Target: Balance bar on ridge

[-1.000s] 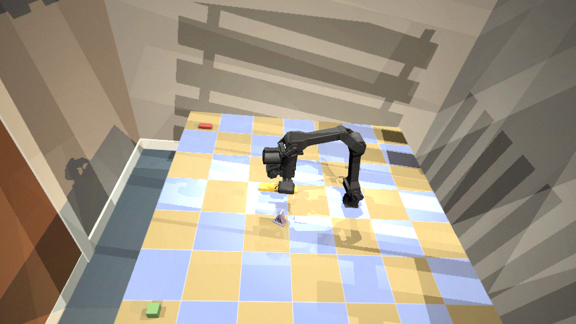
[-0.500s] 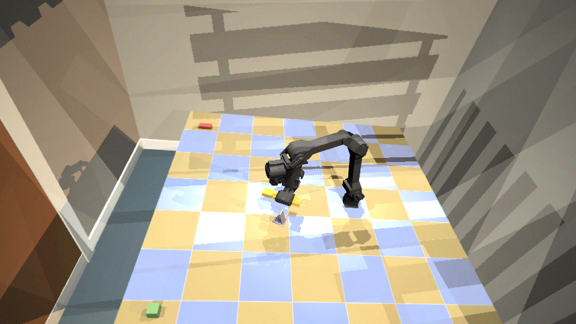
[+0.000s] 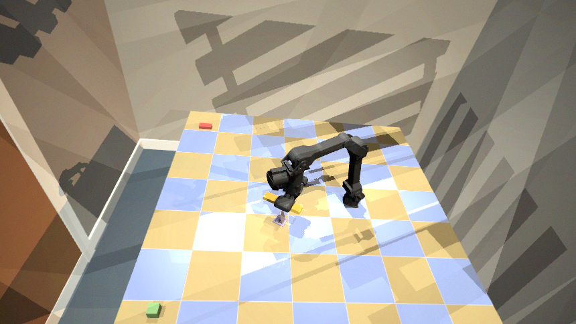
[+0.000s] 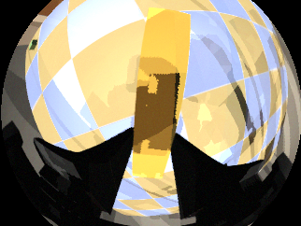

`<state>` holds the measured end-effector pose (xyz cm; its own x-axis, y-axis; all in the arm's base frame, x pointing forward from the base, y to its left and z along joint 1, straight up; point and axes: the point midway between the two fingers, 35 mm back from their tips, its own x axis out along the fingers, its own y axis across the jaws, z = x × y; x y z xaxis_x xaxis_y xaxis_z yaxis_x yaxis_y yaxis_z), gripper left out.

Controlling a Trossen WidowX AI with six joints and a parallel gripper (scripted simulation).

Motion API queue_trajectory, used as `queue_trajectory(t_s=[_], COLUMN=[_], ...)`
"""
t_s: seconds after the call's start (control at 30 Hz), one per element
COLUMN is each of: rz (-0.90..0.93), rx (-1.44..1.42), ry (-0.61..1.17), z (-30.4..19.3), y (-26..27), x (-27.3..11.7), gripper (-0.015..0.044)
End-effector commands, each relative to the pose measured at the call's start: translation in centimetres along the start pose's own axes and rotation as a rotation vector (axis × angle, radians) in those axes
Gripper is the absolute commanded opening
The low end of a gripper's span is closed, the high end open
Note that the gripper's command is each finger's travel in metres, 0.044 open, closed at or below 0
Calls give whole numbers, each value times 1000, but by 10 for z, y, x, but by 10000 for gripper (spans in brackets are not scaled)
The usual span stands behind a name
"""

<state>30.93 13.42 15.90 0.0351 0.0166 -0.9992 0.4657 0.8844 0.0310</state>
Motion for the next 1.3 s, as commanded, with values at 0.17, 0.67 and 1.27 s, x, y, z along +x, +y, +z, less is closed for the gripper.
queue_trajectory(t_s=[0.17,0.67,1.27], rz=[-7,-7,-7], rx=[5,6,6], ry=[5,5,5], z=[-1,-1,-1], y=[2,1,1], x=[16,39,39], gripper=[0,0,0])
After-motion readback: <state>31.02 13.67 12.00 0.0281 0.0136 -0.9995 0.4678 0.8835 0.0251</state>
